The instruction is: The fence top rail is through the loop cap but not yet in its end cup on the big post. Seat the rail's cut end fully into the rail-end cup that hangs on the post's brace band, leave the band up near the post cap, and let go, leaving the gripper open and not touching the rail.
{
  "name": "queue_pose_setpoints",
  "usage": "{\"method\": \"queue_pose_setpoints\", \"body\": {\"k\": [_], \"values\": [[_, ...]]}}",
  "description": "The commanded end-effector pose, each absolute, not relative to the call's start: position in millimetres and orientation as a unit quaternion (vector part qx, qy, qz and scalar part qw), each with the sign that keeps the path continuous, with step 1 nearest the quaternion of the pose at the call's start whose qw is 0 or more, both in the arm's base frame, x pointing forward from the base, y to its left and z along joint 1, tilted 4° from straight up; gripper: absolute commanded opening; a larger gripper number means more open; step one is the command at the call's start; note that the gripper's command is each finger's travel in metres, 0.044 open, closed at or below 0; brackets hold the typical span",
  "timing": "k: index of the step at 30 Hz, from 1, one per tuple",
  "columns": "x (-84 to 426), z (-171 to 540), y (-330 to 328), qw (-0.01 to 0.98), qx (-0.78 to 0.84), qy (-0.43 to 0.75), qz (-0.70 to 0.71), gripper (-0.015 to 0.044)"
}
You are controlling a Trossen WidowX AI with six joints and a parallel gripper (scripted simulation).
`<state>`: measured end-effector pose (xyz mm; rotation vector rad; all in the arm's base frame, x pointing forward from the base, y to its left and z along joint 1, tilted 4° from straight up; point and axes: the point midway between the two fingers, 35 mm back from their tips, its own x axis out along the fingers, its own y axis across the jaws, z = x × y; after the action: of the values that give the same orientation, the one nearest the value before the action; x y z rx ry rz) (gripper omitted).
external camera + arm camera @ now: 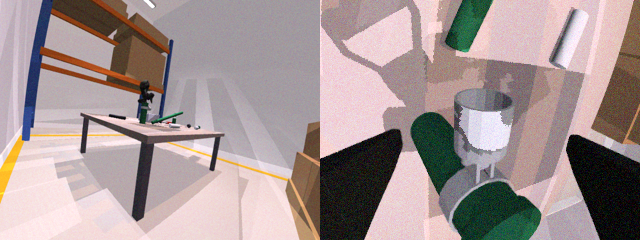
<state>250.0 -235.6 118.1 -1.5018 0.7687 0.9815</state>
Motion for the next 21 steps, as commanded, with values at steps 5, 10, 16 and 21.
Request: {"method": "queue_pose_setpoints", "body": {"k": [5,10,16,21], "values": [[250,108,-234,0.560,-0.637,0.323,0.420,0.0440],[254,101,-235,0.560,-0.637,0.323,0.419,0.0440],[259,92,-235,0.560,-0.637,0.322,0.419,0.0440],[263,85,-234,0.560,-0.637,0.322,0.419,0.0440]]}}
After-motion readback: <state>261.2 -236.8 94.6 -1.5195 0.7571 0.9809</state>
